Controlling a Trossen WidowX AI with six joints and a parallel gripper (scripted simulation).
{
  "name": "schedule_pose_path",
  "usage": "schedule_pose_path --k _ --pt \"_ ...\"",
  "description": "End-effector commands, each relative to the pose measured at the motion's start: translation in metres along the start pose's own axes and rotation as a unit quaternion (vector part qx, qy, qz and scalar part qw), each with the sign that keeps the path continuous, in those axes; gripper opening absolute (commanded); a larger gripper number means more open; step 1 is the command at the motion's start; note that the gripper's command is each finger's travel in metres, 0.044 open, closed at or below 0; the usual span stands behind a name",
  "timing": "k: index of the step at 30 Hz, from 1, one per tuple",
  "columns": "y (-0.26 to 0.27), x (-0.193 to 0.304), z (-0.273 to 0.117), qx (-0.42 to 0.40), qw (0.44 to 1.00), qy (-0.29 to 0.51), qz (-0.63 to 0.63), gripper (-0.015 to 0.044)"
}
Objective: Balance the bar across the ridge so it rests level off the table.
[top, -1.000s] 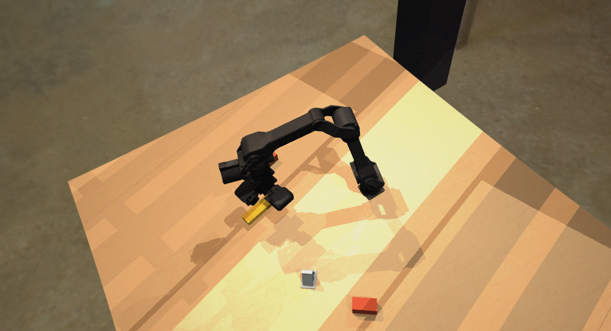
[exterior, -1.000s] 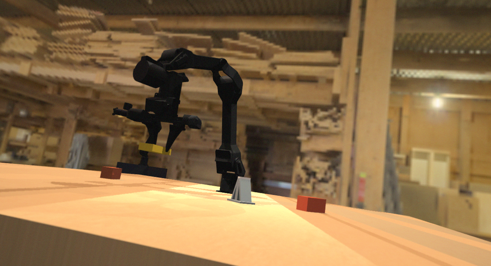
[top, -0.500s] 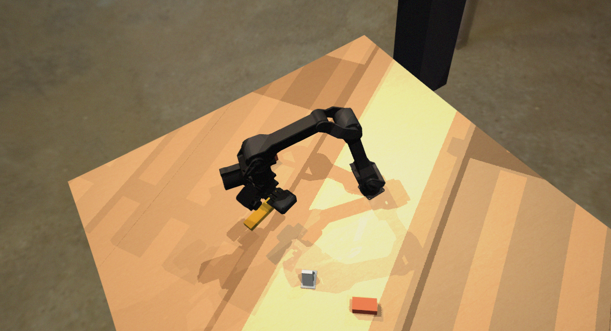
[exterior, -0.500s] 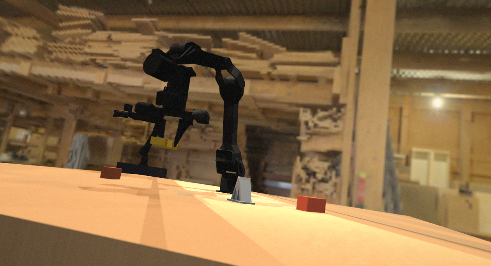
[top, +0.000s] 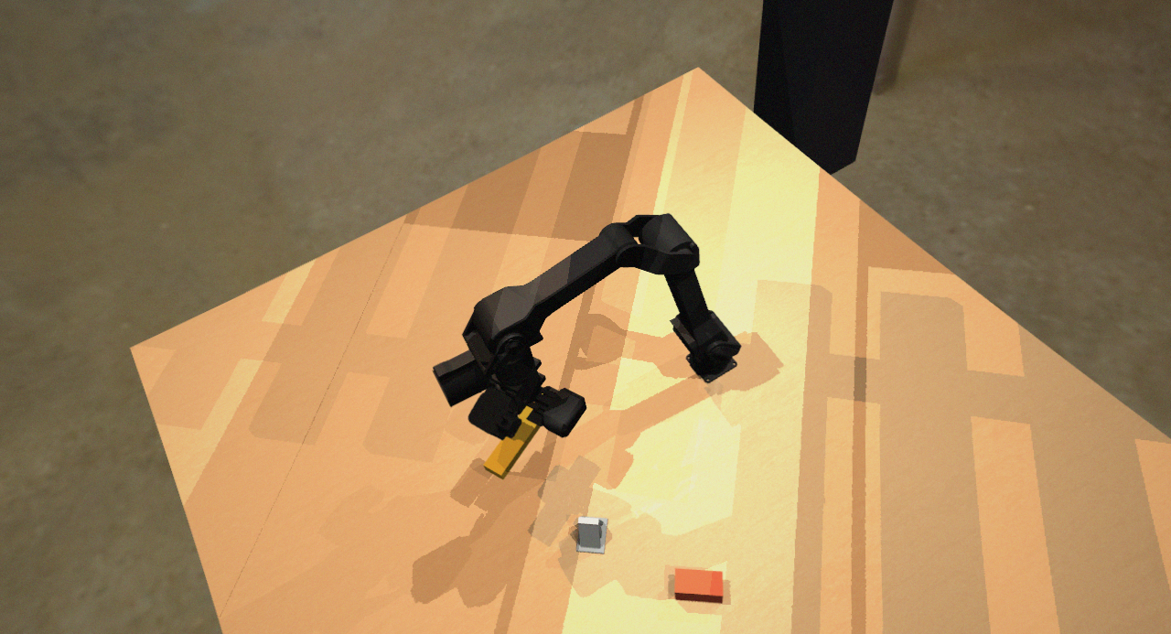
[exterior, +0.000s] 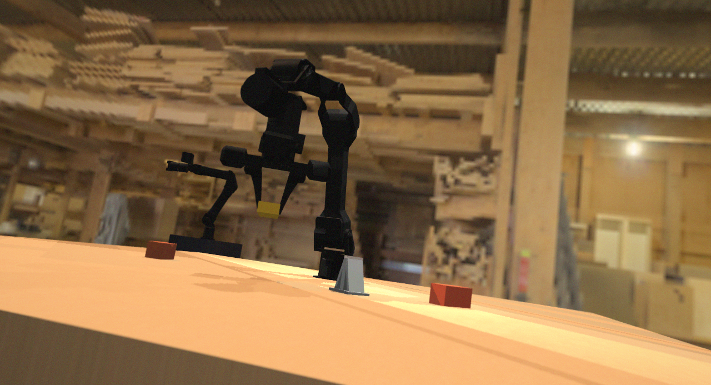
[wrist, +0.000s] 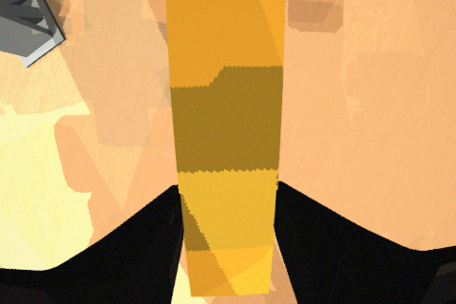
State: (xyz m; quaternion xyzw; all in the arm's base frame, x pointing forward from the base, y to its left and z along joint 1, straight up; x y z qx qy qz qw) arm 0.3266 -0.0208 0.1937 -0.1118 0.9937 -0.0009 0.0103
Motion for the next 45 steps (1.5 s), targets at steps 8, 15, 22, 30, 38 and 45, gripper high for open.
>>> schedule_pose_path --k 8,15,22,30,38,45 --pt "0.041 -0.012 -0.002 0.0 0.998 -0.003 -0.06 0.0" --pt "0.068 -0.016 -0.003 -0.001 0.995 -0.004 -0.101 0.0" --pt "0.095 -0.019 -0.003 -0.002 0.99 -0.004 -0.142 0.0" --pt "0.125 -0.019 -0.003 -0.003 0.982 -0.004 -0.188 0.0" --pt "0.142 -0.019 -0.003 -0.003 0.976 -0.005 -0.219 0.0" --pt "0.143 -0.02 0.007 -0.003 0.976 -0.005 -0.219 0.0"
Point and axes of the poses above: the point midway between the two fingers, 35 mm back from their tips, its own z axis out along the fingers, its own y axis across the jaws, x = y × z, the point moved 4 cm from there along -z, back along the fingers, and after that the axes turned 13 degrees about z, right-handed, at the moved point
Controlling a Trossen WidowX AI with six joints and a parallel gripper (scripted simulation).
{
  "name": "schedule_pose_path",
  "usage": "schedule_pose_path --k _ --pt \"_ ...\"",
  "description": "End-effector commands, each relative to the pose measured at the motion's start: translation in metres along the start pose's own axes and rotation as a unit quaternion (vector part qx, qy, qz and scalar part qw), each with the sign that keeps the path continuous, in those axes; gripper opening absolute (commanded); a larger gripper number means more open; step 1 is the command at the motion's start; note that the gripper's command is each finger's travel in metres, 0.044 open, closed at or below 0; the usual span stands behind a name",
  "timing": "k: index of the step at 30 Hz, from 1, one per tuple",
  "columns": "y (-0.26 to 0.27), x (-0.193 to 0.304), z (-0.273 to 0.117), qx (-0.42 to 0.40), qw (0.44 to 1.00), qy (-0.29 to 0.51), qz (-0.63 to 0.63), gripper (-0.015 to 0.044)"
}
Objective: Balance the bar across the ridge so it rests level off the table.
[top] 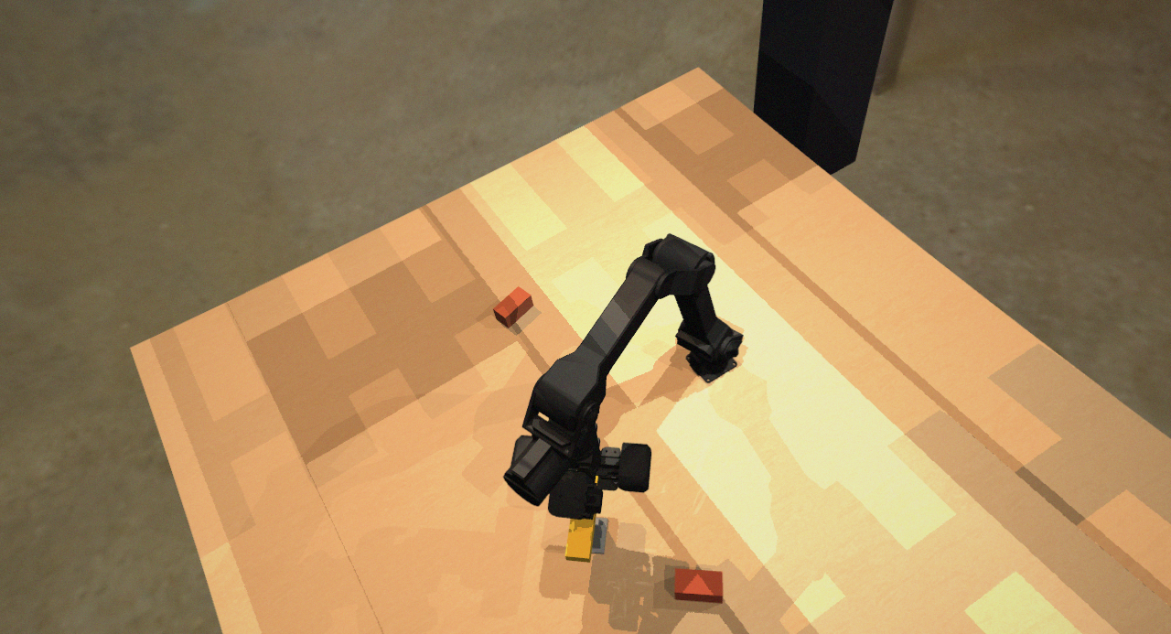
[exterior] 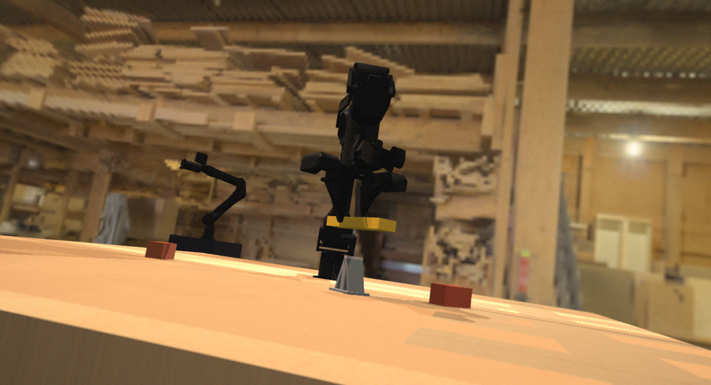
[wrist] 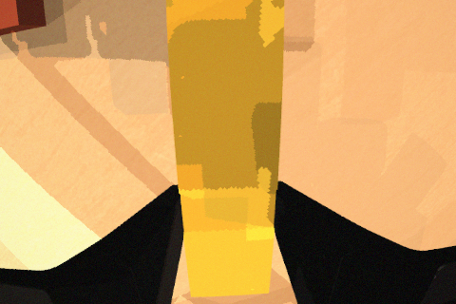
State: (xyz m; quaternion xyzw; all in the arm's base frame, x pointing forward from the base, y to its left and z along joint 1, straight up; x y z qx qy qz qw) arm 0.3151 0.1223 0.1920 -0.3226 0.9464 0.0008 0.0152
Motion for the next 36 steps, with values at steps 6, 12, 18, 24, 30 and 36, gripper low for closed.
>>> schedule_pose_path --k 6,12,18,24,30,36 --pt "0.001 -0.001 0.015 0.0 1.0 0.001 -0.004 0.0" --pt "0.0 0.0 0.024 0.0 1.0 0.001 -0.004 0.0" --pt "0.0 0.0 0.033 0.0 1.0 0.001 -0.005 0.0" --pt "-0.001 0.001 0.039 0.0 1.0 0.001 -0.005 0.0" --pt "-0.001 0.001 0.038 0.0 1.0 0.001 -0.005 0.0" --pt "-0.001 0.001 0.038 0.0 1.0 0.001 -0.005 0.0"
Point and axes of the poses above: the point midway between the two fingers, 35 mm back from their tips, its own z axis out along the fingers, its own y axis across the jaws, x = y × z, the point moved 4 cm from there along -z, back along the fingers, and after that the axes turned 13 degrees about z, right-handed, at the moved point
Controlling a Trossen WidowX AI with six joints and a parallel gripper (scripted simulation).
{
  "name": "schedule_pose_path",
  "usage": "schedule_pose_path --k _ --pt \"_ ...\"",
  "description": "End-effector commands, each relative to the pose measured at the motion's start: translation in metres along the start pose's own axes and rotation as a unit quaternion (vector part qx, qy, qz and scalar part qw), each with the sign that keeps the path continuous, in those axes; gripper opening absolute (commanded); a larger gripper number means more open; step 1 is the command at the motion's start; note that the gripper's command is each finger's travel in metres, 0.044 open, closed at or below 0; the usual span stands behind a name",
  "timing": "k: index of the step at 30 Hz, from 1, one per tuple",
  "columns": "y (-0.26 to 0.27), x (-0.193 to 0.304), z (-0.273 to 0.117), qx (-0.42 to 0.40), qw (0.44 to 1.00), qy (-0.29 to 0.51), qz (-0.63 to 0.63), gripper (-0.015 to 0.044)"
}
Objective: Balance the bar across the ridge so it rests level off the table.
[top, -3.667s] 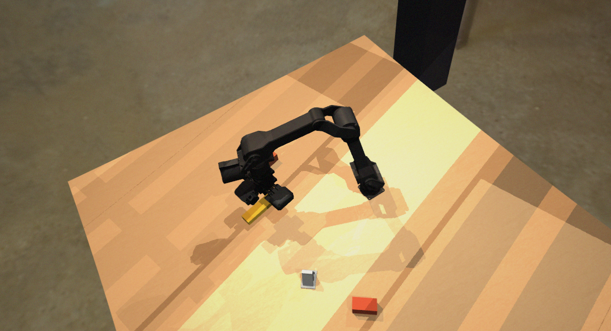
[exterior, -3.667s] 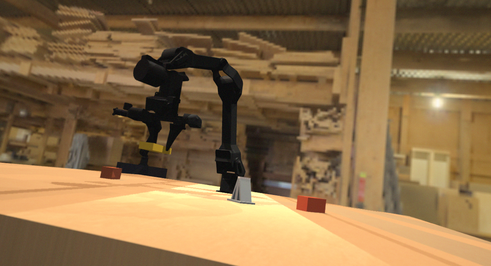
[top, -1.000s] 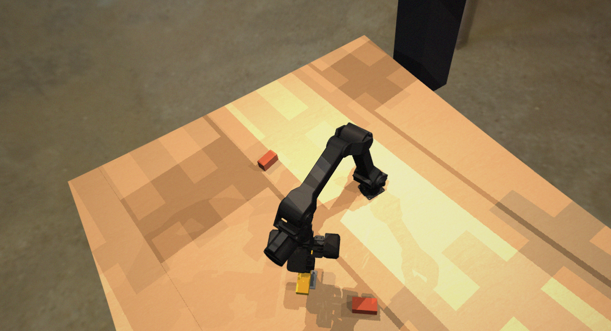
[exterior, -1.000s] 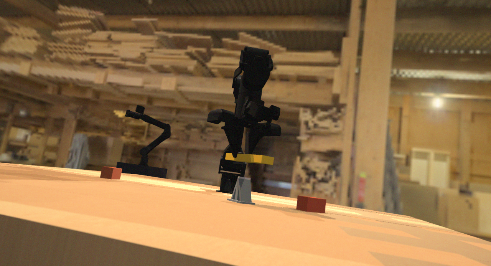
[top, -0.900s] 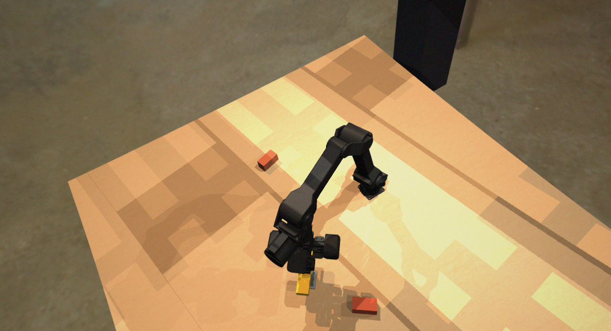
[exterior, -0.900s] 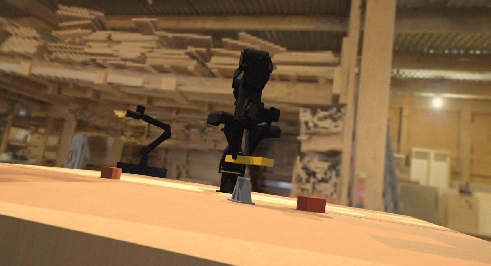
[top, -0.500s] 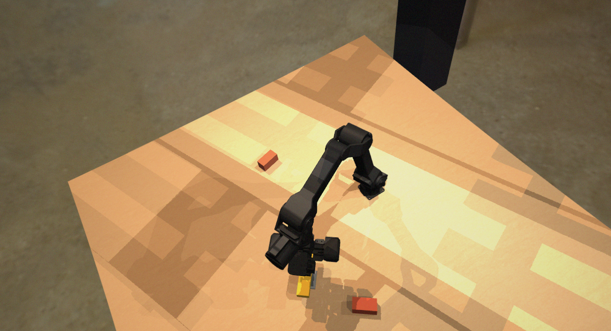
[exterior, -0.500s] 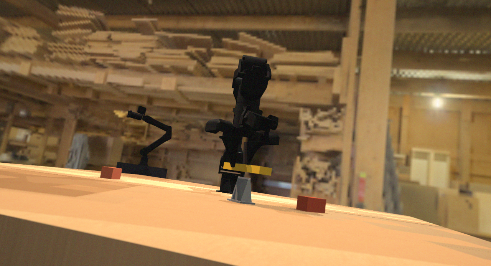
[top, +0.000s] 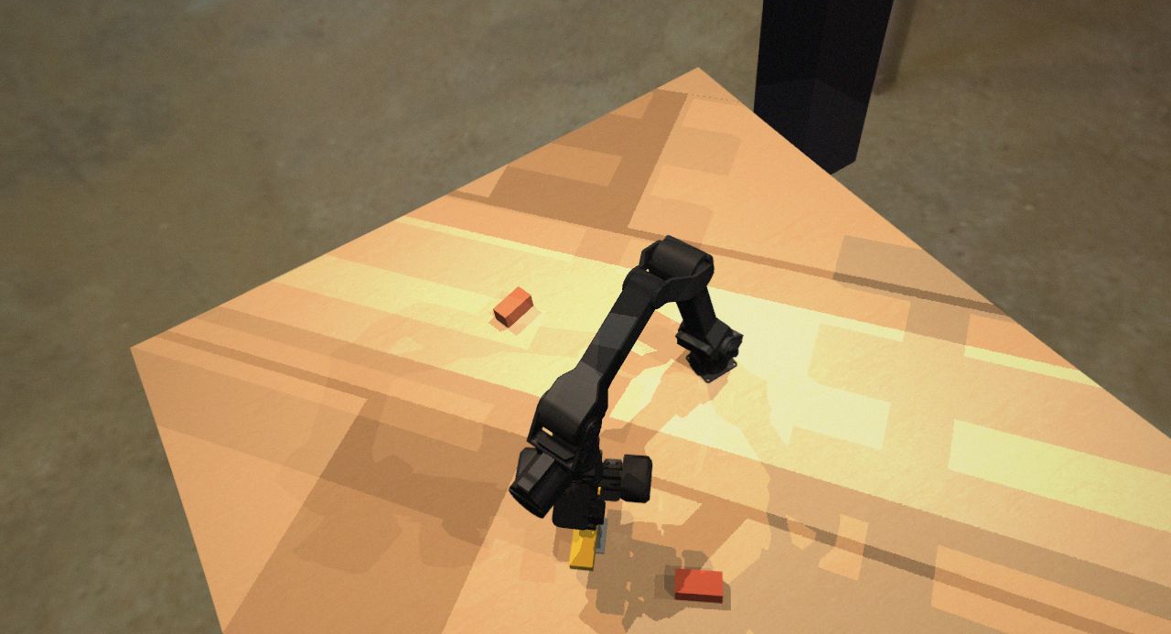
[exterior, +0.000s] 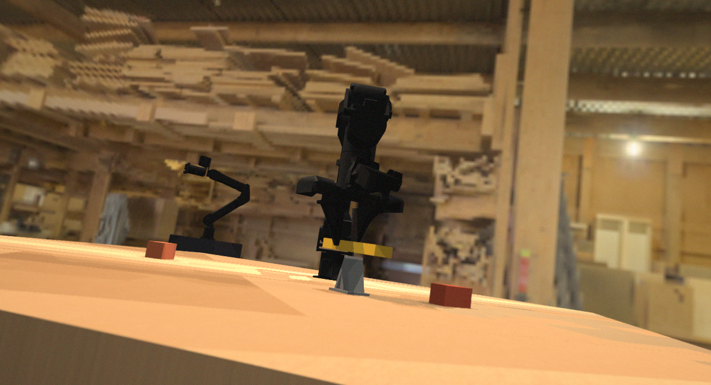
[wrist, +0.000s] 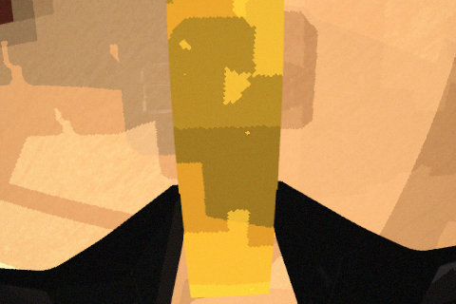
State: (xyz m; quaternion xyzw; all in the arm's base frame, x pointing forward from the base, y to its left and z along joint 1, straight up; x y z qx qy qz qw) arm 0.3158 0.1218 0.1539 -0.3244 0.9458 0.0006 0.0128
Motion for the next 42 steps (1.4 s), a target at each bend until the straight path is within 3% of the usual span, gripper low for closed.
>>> schedule_pose_path --k 1,42 --pt "-0.0002 -0.0002 0.0001 0.0 1.0 -0.001 -0.003 0.0" --pt "-0.0001 -0.0003 0.0035 0.0 1.0 -0.001 -0.003 0.0"
Point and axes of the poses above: the point midway between the two fingers, 35 mm back from their tips, its own z axis out along the fingers, its own y axis across the jaws, x = y × z, the point moved 4 cm from there along -z, back along the fingers, and after that the axes turned 13 degrees about z, right-handed, at the moved point
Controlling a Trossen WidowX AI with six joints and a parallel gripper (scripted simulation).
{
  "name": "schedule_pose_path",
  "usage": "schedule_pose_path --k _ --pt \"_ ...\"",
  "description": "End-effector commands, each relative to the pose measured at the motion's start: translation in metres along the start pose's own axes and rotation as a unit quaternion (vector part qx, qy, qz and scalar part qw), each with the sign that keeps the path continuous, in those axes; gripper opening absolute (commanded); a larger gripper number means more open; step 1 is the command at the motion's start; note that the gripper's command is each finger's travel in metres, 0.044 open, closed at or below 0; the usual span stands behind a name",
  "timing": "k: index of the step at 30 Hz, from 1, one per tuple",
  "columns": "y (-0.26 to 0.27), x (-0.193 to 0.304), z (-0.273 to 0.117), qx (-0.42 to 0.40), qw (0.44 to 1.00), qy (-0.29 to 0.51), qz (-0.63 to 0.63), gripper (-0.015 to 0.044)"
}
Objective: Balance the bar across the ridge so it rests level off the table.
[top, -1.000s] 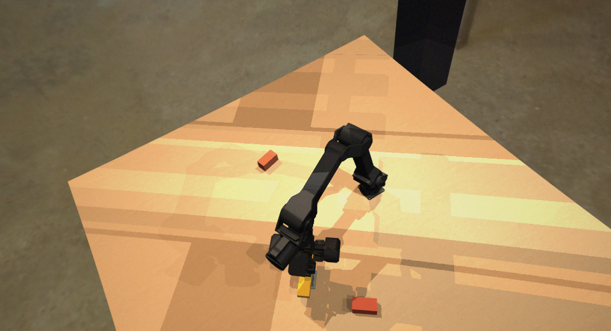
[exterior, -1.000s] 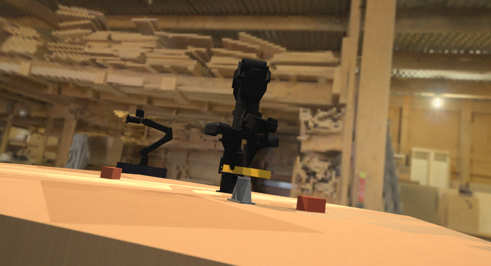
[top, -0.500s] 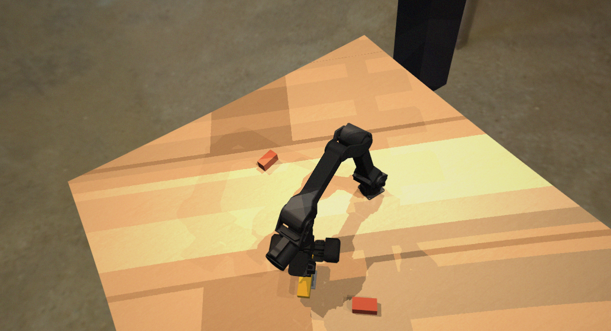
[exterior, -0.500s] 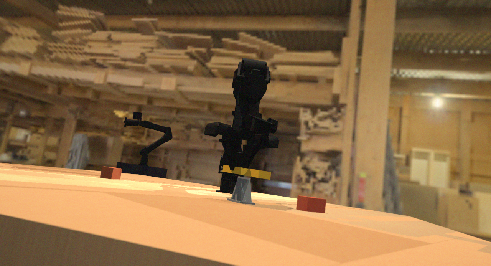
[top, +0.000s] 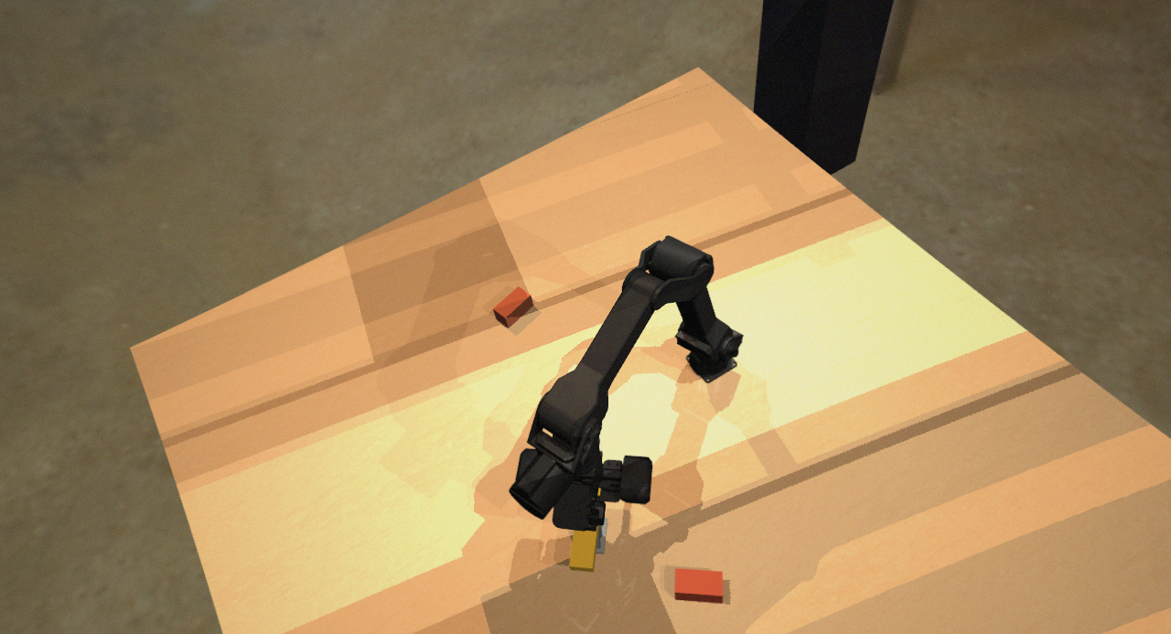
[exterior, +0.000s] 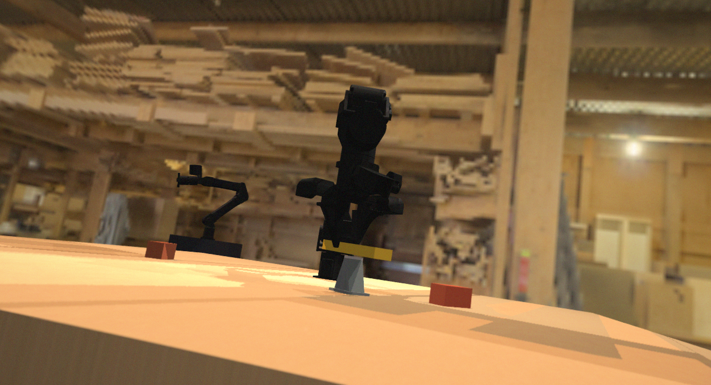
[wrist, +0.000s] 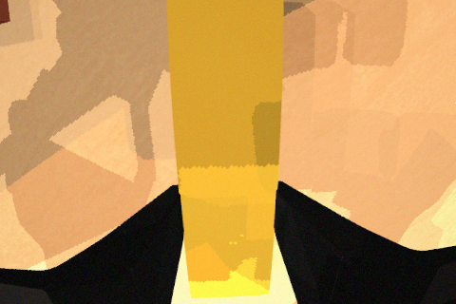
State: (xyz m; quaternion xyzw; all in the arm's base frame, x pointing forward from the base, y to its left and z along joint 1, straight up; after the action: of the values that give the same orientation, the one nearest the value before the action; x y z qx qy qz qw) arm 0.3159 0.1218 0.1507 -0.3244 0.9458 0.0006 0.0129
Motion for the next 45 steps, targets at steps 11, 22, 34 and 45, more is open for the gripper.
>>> schedule_pose_path --k 11,22,34,45 --pt "-0.0001 -0.0003 0.0012 0.0 1.0 -0.001 -0.003 0.0" --pt "-0.0001 -0.0003 0.0022 0.0 1.0 -0.001 -0.003 0.0" --pt "-0.0001 -0.0003 0.0032 0.0 1.0 -0.001 -0.003 0.0" --pt "-0.0001 -0.0002 0.0041 0.0 1.0 -0.001 -0.003 0.0"
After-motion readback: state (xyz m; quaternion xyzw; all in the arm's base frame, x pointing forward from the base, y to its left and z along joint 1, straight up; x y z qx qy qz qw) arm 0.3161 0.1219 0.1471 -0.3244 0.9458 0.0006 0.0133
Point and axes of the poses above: the point midway between the two fingers, 35 mm back from their tips, its own z axis out along the fingers, its own y axis across the jaws, x = y × z, the point moved 4 cm from there along -z, back along the fingers, and after that the axes turned 13 degrees about z, right-handed, at the moved point
